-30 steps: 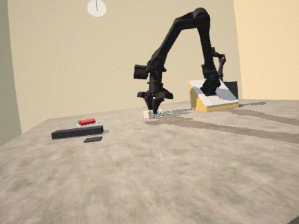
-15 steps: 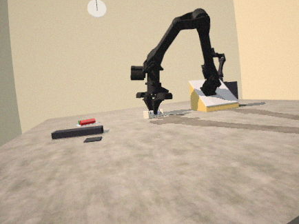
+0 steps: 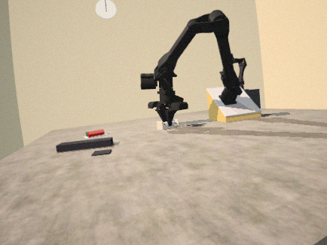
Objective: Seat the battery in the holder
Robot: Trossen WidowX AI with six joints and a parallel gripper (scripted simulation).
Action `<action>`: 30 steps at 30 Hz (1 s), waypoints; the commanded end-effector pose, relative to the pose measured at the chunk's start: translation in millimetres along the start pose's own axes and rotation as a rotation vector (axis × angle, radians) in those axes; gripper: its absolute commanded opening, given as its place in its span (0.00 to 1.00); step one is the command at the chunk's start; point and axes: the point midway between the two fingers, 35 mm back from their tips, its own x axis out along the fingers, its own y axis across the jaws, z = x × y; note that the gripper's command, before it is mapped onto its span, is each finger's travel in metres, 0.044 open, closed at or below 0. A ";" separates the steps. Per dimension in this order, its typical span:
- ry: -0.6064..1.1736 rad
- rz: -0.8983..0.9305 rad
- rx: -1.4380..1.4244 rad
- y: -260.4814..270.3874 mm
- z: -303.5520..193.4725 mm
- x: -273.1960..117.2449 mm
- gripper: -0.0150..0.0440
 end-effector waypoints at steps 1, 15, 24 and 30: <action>-0.005 -0.001 0.004 -0.9 -3.4 0.3 0.37; -0.002 0.002 0.003 -0.9 -8.0 -0.1 0.37; -0.002 0.002 0.003 -0.8 -8.0 -0.6 0.54; -0.003 0.003 0.001 0.3 -7.7 -11.1 0.54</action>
